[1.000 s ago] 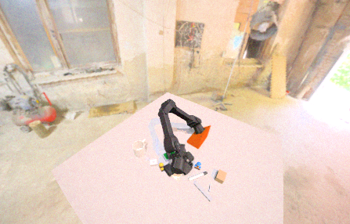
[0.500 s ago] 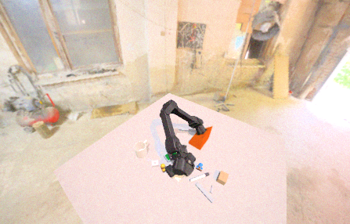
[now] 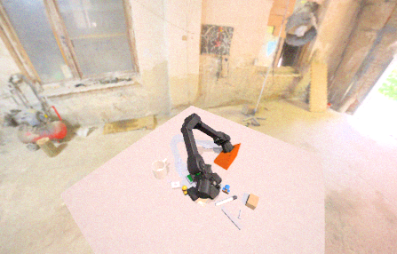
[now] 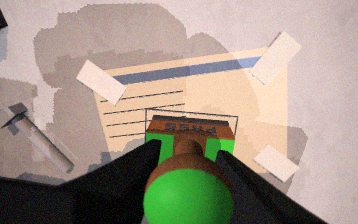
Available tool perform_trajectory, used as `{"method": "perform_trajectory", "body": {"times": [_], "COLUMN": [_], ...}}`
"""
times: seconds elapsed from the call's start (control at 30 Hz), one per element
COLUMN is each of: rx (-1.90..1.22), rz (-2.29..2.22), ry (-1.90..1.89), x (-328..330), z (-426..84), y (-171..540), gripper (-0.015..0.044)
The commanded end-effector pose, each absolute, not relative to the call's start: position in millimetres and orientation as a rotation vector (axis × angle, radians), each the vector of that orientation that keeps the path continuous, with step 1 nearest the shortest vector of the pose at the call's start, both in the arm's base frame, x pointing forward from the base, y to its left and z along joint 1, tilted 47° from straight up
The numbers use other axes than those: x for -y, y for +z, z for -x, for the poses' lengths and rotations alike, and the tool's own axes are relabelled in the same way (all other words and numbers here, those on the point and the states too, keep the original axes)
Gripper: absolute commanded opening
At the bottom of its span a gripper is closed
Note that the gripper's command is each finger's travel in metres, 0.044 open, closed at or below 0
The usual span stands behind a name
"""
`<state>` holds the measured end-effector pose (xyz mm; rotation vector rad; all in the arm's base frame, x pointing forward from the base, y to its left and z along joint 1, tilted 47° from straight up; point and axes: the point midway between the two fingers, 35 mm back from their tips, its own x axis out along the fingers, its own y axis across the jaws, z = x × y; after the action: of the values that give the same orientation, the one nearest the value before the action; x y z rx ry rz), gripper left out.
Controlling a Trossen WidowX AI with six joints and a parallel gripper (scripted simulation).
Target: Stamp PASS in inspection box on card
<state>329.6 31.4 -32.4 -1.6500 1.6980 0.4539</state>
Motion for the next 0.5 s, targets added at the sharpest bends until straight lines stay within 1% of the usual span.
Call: {"method": "perform_trajectory", "body": {"times": [0.0, 0.47], "rx": [-1.699, -1.698], "rz": [1.650, 1.650], "ry": [0.449, 0.449], "x": [-32.7, -38.3], "z": [-329.5, -329.1], "y": [-30.5, -25.4], "gripper": [0.0000, 0.0000]}}
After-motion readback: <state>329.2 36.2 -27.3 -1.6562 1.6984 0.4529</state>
